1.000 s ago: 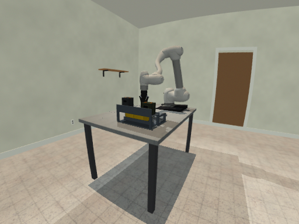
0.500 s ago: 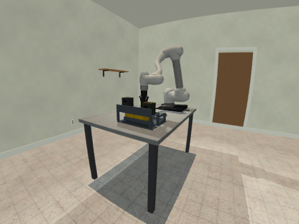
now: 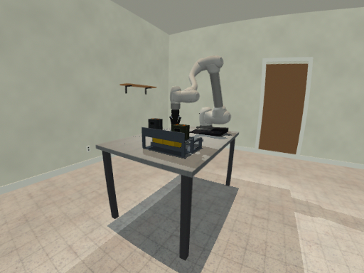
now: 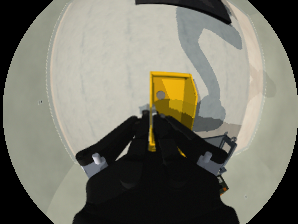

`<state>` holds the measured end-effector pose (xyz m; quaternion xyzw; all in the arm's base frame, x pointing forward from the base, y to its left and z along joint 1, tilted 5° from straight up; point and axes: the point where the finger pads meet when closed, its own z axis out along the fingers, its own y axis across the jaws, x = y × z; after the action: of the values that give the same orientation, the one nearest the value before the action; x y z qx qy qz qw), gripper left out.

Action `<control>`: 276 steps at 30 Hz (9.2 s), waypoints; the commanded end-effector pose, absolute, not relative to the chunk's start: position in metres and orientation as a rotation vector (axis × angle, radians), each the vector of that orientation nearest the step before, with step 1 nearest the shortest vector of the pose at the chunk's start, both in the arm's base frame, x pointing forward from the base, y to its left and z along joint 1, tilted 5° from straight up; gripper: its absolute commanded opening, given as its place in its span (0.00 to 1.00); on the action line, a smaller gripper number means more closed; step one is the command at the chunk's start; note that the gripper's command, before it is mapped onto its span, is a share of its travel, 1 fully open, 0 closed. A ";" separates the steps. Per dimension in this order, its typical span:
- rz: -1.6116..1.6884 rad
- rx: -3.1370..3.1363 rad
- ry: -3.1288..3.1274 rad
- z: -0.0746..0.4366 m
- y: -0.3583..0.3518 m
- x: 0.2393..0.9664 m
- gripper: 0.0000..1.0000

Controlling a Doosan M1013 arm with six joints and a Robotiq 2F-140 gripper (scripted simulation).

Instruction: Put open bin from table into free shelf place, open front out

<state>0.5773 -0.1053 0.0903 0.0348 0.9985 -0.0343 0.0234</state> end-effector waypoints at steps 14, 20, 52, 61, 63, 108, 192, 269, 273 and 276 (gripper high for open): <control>-0.106 0.108 3.091 0.105 -0.104 0.577 0.00; -0.106 0.108 3.091 0.111 -0.104 0.576 0.00; -0.106 0.108 3.091 0.114 -0.104 0.576 0.00; -0.106 0.108 3.091 0.114 -0.104 0.576 0.00; -0.106 0.108 3.091 0.114 -0.104 0.576 0.00; -0.106 0.107 3.091 0.111 -0.059 0.580 0.00; -0.106 0.105 3.091 0.096 0.117 0.593 0.00; -0.106 0.105 3.091 0.098 0.114 0.633 0.00; -0.106 0.105 3.091 0.098 0.114 0.633 0.00; -0.106 0.105 3.091 0.098 0.114 0.633 0.00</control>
<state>0.6333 0.1143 0.0976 0.0340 0.9986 -0.0343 0.0234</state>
